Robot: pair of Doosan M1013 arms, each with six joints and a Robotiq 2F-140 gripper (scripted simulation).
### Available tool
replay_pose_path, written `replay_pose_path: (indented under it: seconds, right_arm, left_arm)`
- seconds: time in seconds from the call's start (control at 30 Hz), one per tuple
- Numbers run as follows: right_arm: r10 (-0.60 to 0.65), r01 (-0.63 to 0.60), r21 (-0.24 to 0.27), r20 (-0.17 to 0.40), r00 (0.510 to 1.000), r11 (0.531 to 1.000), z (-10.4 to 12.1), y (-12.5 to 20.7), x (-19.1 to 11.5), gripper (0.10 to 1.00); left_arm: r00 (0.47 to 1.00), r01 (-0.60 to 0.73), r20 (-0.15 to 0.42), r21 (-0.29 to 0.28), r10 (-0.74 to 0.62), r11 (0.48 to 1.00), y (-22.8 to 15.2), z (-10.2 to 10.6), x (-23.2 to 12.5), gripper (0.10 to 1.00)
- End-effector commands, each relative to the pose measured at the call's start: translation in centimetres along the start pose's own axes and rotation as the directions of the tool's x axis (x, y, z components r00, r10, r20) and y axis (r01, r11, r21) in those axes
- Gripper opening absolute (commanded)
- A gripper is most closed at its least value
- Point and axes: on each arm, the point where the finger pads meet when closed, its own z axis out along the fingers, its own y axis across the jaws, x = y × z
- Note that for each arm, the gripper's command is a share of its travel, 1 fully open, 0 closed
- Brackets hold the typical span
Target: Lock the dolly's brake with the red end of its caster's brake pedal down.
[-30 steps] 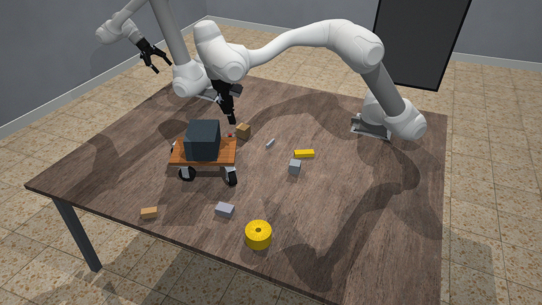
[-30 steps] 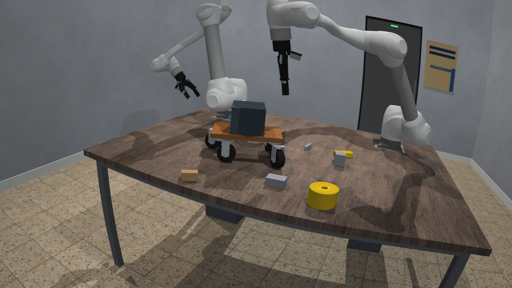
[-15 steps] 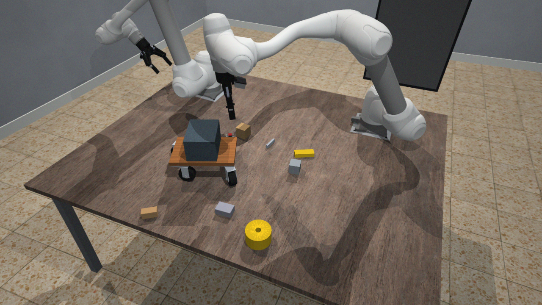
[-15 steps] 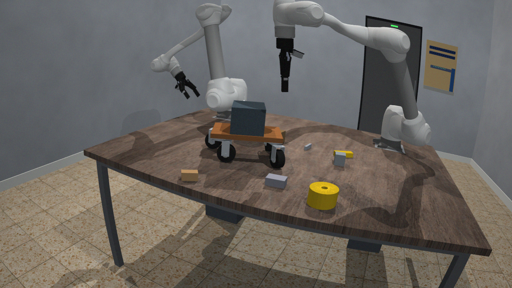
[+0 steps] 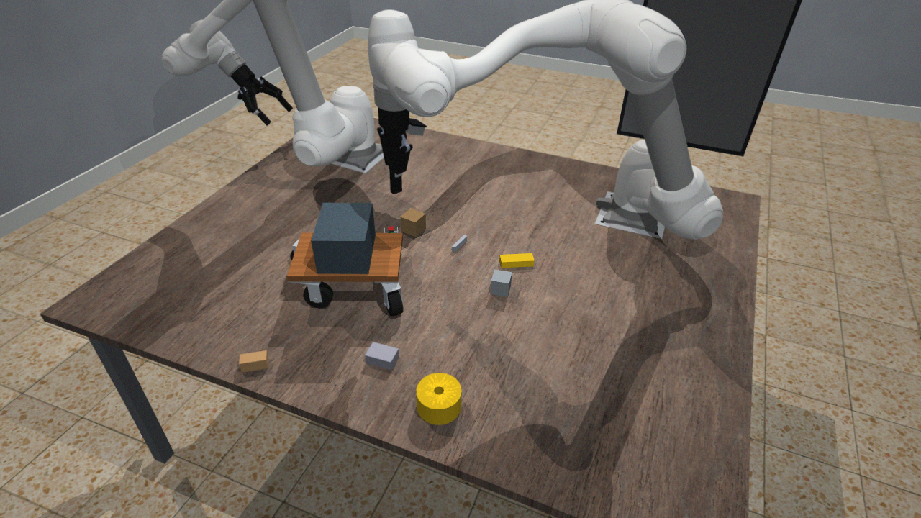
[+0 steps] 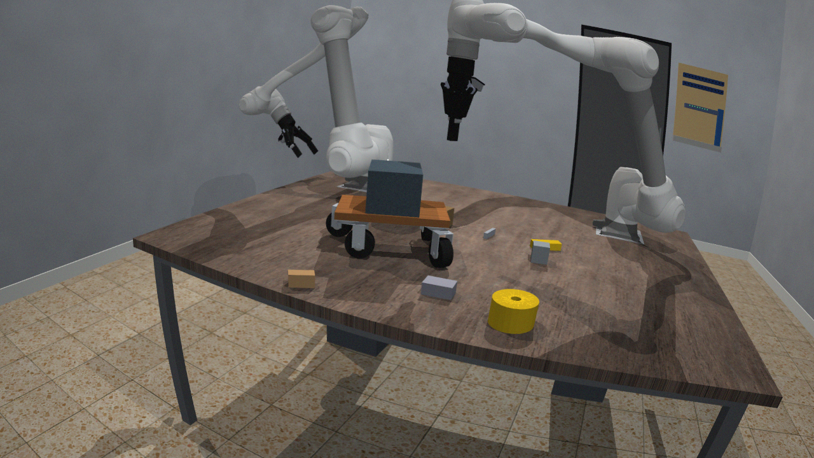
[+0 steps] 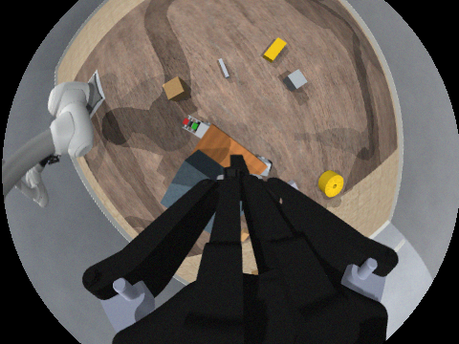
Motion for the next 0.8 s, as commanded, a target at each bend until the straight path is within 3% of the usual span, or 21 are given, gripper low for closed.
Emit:
replay_pose_path:
  seconds: [0.0, 0.07, 0.13, 0.2, 0.23, 0.27, 0.3, 0.37, 0.4, 0.47, 0.5, 0.63, 0.67, 0.7, 0.73, 0.77]
  right_arm:
    - [-0.007, 0.007, -0.001, 0.005, 1.0, 1.0, 0.1, 0.1, -0.3, 1.0]
    - [-0.007, 0.007, -0.001, 0.005, 1.0, 1.0, 0.1, 0.1, -0.3, 1.0]
    - [-0.007, 0.007, -0.001, 0.005, 1.0, 1.0, 0.1, 0.1, -0.3, 1.0]
    - [-0.007, 0.007, -0.001, 0.005, 1.0, 1.0, 0.1, 0.1, -0.3, 1.0]
    - [-0.007, 0.007, -0.001, 0.005, 1.0, 1.0, 0.1, 0.1, -0.3, 1.0]
    - [-0.007, 0.007, -0.001, 0.005, 1.0, 1.0, 0.1, 0.1, -0.3, 1.0]
    - [-0.007, 0.007, -0.001, 0.005, 1.0, 1.0, 0.1, 0.1, -0.3, 1.0]
    - [-0.007, 0.007, -0.001, 0.005, 1.0, 1.0, 0.1, 0.1, -0.3, 1.0]
    - [-0.007, 0.007, -0.001, 0.005, 1.0, 1.0, 0.1, 0.1, -0.3, 1.0]
    - [-0.007, 0.007, -0.001, 0.005, 1.0, 1.0, 0.1, 0.1, -0.3, 1.0]
    - [-0.007, 0.007, -0.001, 0.005, 1.0, 1.0, 0.1, 0.1, -0.3, 1.0]
    - [-0.007, 0.007, -0.001, 0.005, 1.0, 1.0, 0.1, 0.1, -0.3, 1.0]
    - [-0.007, 0.007, -0.001, 0.005, 1.0, 1.0, 0.1, 0.1, -0.3, 1.0]
    - [-0.007, 0.007, -0.001, 0.005, 1.0, 1.0, 0.1, 0.1, -0.3, 1.0]
    - [-0.007, 0.007, -0.001, 0.005, 1.0, 1.0, 0.1, 0.1, -0.3, 1.0]
    - [-0.007, 0.007, -0.001, 0.005, 1.0, 1.0, 0.1, 0.1, -0.3, 1.0]
  left_arm:
    - [0.989, 0.139, 0.039, 0.015, -0.139, 0.99, -1.2, -0.3, 0.9, 0.099]
    - [0.989, 0.139, 0.039, 0.015, -0.139, 0.99, -1.2, -0.3, 0.9, 0.099]
    - [0.947, 0.312, 0.063, 0.054, -0.315, 0.949, -2.1, -0.6, 1.9, 0.099]
    - [0.947, 0.312, 0.065, 0.051, -0.315, 0.949, -1.9, -0.6, 1.9, 0.099]
    - [0.913, 0.397, 0.073, 0.073, -0.402, 0.915, -2.3, -0.8, 2.4, 0.099]
    - [0.913, 0.397, 0.073, 0.073, -0.402, 0.915, -2.3, -0.8, 2.4, 0.099]
    - [0.869, 0.481, 0.077, 0.099, -0.488, 0.871, -2.8, -1.0, 3.0, 0.099]
    - [0.869, 0.48, 0.082, 0.094, -0.487, 0.872, -2.5, -1.0, 2.9, 0.099]
    - [0.817, 0.56, 0.081, 0.122, -0.57, 0.82, -3.0, -1.1, 3.5, 0.099]
    - [0.817, 0.559, 0.083, 0.121, -0.57, 0.82, -2.9, -1.1, 3.5, 0.099]
    - [0.757, 0.635, 0.076, 0.151, -0.649, 0.758, -3.4, -1.3, 4.1, 0.099]
    - [0.757, 0.634, 0.079, 0.149, -0.648, 0.759, -3.3, -1.3, 4.1, 0.099]
    - [0.689, 0.703, 0.067, 0.179, -0.722, 0.688, -3.7, -1.4, 4.7, 0.099]
    - [0.689, 0.703, 0.067, 0.179, -0.722, 0.688, -3.7, -1.4, 4.7, 0.099]
    - [0.613, 0.766, 0.05, 0.208, -0.788, 0.609, -4.1, -1.6, 5.4, 0.099]
    - [0.613, 0.765, 0.052, 0.207, -0.788, 0.609, -4.1, -1.5, 5.4, 0.099]
